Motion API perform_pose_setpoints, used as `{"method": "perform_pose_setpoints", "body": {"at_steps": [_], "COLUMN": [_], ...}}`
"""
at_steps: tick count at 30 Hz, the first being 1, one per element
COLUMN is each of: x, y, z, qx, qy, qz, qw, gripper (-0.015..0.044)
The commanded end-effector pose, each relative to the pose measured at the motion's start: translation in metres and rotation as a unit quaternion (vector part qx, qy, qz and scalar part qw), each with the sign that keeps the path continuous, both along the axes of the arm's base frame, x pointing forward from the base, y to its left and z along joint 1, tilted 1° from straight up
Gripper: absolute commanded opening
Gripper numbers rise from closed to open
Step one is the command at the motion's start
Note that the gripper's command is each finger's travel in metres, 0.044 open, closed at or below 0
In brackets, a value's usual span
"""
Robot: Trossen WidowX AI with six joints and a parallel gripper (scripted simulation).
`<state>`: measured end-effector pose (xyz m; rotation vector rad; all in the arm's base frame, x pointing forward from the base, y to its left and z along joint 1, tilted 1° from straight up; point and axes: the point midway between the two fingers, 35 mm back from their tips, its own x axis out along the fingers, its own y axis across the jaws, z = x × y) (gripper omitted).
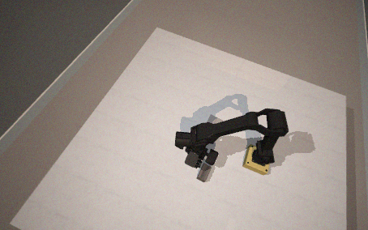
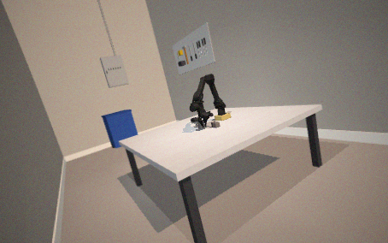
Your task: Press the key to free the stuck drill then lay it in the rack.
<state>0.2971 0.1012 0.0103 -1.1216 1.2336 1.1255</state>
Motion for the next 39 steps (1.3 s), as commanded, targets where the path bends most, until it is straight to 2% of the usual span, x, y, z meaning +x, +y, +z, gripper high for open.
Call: {"method": "perform_pose_setpoints", "body": {"at_steps": [1, 6, 39], "x": [0.0, 0.0, 0.004], "y": [0.0, 0.0, 0.044], "z": [0.0, 0.0, -0.002], "qx": [0.0, 0.0, 0.003], "qy": [0.001, 0.001, 0.003], "qz": [0.0, 0.0, 0.002], "qw": [1.0, 1.0, 1.0], "gripper": [0.0033, 0.0, 0.0]}}
